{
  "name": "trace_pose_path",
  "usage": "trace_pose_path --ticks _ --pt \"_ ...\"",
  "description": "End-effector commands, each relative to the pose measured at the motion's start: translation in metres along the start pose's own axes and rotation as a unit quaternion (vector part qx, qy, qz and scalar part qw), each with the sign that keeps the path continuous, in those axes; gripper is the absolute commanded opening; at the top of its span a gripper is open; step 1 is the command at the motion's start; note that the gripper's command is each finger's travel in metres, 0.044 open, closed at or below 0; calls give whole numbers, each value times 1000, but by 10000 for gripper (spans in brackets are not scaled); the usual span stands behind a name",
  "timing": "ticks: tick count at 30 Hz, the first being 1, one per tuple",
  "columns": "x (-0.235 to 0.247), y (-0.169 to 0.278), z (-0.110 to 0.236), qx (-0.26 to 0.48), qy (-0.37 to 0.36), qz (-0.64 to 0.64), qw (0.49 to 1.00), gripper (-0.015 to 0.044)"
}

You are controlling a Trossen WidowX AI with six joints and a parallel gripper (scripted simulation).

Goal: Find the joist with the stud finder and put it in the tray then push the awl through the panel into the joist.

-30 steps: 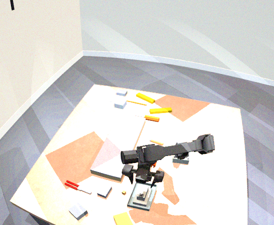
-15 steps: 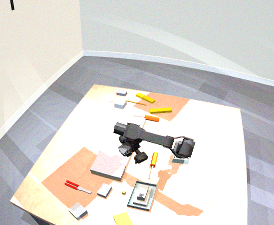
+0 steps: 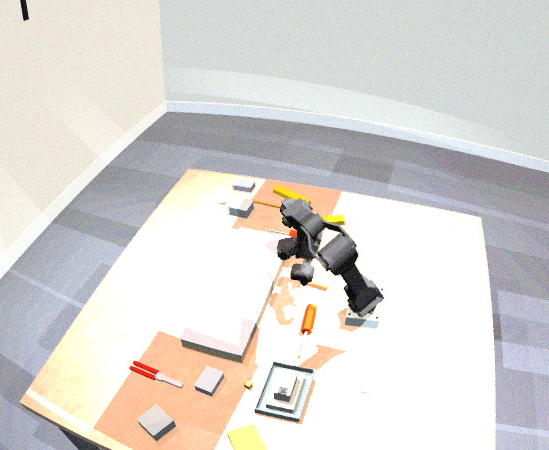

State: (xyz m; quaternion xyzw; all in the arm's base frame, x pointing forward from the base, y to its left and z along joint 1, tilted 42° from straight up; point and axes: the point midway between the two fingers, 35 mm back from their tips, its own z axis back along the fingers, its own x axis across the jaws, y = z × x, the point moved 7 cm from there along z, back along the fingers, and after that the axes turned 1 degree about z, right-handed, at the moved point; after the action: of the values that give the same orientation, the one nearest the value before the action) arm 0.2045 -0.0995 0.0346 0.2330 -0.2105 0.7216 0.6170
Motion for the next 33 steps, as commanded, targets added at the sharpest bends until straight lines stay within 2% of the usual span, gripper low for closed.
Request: trace_pose_path --ticks 1,18,33 --pt "-30 48 -23 30 -42 -115 992 440" --pt "-29 48 -24 31 -45 -121 991 440" --pt "-28 47 -47 31 -45 -120 991 440"
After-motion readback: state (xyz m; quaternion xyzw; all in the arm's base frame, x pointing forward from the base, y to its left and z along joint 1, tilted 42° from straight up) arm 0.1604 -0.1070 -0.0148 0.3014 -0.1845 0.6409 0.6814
